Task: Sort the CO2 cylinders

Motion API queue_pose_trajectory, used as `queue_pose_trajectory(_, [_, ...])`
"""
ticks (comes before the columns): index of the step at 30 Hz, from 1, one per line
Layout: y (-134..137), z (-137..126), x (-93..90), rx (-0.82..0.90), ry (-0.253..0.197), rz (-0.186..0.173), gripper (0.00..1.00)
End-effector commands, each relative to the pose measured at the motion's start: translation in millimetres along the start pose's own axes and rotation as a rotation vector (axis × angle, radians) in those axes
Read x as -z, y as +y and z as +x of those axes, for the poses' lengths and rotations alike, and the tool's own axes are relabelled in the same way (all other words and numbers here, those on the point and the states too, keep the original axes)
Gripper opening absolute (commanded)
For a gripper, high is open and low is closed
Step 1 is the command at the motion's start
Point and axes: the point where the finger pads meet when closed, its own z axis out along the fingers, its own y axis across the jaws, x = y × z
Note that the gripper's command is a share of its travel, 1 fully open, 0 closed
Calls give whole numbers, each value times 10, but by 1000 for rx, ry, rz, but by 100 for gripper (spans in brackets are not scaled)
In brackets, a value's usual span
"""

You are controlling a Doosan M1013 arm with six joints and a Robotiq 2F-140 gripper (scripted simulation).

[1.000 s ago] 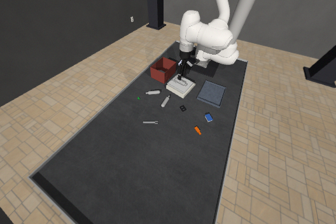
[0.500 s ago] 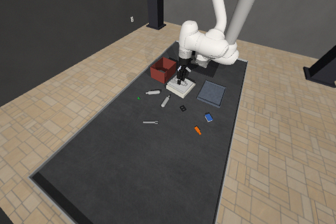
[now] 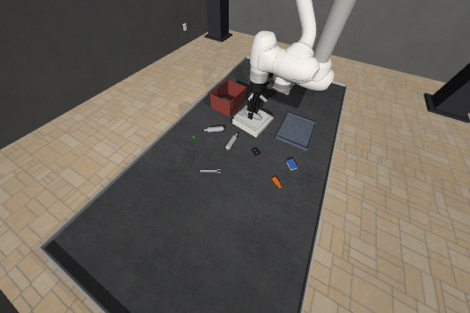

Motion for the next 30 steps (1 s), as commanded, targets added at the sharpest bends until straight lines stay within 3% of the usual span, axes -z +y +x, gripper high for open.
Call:
queue_pose_trajectory(1, [5, 1, 5, 0, 0, -1, 10])
queue_pose_trajectory(16, [5, 1, 93, 0, 0, -1, 10])
queue_pose_trajectory(30, [4, 1, 905, 0, 1, -1, 10])
